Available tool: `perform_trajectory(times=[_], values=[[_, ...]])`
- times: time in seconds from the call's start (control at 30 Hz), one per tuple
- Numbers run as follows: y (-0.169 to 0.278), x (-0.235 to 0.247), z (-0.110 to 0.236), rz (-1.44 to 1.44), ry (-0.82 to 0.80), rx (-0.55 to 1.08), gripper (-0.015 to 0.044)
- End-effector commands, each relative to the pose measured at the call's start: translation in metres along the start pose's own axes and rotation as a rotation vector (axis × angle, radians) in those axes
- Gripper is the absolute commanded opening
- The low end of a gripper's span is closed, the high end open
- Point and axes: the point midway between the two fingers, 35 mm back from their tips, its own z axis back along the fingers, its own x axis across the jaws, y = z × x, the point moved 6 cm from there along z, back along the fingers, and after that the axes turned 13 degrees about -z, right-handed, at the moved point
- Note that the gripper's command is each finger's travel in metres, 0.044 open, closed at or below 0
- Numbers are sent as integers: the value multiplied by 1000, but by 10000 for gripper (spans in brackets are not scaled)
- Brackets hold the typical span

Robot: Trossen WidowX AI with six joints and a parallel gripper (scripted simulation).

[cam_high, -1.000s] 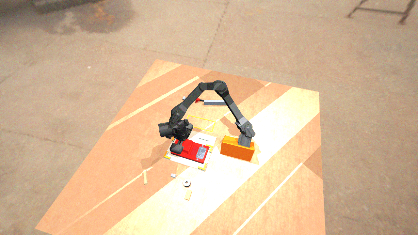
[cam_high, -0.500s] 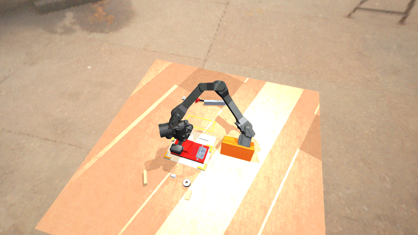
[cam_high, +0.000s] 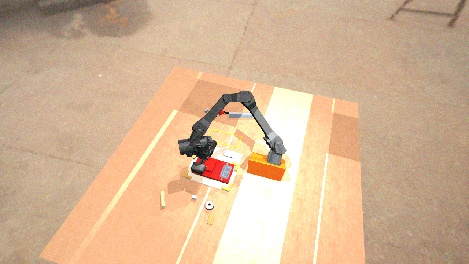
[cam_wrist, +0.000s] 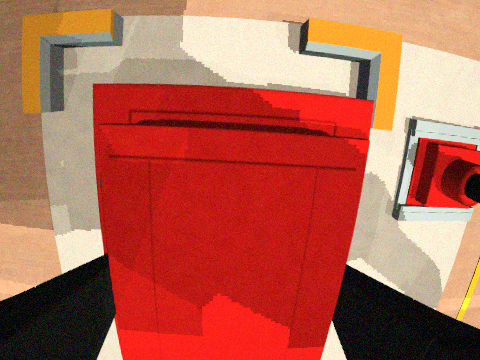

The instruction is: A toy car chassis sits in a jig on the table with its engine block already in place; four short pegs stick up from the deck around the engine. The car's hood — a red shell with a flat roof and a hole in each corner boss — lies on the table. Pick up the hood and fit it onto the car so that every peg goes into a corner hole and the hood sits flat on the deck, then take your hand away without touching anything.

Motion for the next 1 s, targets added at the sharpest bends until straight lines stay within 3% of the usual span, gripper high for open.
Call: perform_trajectory(times=[0.0, 0.53, 0.97], values=[[0, 0, -1, 7, 2, -6, 0], [0, -1, -5, -1, 1, 1, 0], [0, 0, -6, -1, 1, 1, 341]])
